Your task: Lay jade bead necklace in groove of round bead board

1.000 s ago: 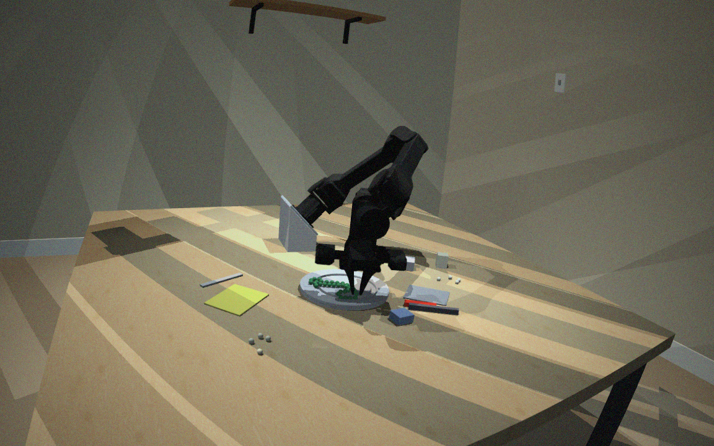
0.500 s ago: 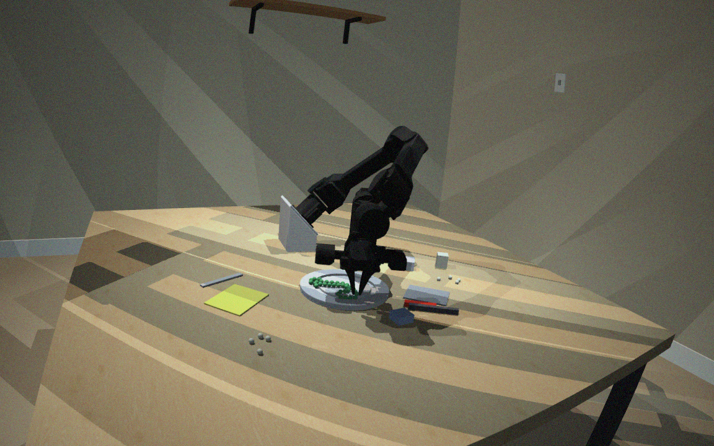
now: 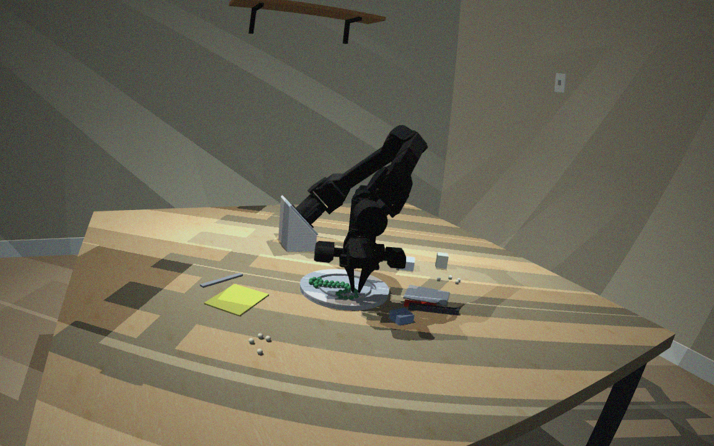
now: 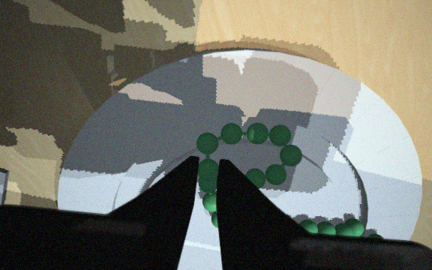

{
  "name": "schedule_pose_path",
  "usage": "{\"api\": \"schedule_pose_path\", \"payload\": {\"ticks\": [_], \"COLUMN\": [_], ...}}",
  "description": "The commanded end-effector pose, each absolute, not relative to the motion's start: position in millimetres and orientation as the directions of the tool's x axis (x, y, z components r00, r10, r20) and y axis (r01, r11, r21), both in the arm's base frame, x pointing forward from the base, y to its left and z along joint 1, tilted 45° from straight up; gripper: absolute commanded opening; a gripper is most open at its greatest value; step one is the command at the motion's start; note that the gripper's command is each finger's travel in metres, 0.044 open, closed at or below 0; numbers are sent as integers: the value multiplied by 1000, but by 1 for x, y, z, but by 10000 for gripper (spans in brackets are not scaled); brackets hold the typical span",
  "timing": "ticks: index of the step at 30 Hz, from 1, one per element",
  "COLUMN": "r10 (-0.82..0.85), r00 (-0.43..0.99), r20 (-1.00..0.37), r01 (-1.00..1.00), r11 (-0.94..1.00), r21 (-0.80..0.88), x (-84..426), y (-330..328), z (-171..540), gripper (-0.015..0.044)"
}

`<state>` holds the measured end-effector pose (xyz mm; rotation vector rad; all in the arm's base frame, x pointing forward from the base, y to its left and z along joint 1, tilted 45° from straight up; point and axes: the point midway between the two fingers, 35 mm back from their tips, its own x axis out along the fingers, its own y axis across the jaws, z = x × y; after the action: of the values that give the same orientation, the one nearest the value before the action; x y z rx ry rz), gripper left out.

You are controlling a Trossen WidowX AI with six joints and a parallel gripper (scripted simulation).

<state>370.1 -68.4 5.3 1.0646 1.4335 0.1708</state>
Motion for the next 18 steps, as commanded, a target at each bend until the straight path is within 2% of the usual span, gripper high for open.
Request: {"api": "schedule_pose_path", "payload": {"ticks": [1, 18], "r10": [672, 673], "r00": [211, 212], "r20": [-709, -709], "r01": [481, 481], "r11": [560, 560], "r21": [674, 675], "x": [375, 383], "y": [-68, -62], "z": [9, 6], "gripper": [0, 0]}}
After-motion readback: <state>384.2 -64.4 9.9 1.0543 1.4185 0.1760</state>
